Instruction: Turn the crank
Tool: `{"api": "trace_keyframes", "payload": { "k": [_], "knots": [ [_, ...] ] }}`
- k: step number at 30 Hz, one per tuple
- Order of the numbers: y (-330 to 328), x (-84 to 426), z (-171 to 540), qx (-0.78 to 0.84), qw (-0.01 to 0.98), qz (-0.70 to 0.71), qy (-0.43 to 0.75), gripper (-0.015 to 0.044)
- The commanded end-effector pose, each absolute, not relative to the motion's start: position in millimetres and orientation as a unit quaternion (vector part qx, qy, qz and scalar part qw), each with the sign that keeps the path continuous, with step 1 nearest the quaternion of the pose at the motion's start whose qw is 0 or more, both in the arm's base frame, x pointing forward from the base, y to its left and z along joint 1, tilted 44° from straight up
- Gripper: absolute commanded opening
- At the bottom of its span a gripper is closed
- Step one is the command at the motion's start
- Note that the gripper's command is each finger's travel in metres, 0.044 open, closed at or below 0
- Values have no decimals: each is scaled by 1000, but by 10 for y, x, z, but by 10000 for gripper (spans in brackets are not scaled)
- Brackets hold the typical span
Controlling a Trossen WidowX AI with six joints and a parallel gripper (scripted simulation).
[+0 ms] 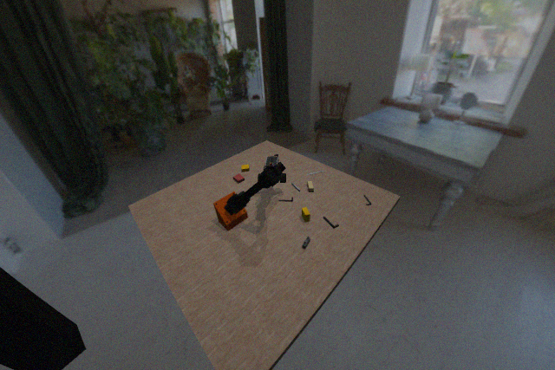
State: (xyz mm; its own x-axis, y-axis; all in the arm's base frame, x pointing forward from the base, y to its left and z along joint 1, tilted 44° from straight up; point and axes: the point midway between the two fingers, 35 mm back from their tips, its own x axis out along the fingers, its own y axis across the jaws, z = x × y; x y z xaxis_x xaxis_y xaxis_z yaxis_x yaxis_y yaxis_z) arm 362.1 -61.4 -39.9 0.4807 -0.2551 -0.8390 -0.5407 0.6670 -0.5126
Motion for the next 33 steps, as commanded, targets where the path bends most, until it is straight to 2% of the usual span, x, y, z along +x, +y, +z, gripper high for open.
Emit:
{"api": "trace_keyframes", "payload": {
  "k": [1, 33],
  "knots": [
    [-575, 3650, -314, -398, 767, 92, 495, 0],
    [-223, 3585, -194, -397, 767, 92, 495, 0]
  ]
}}
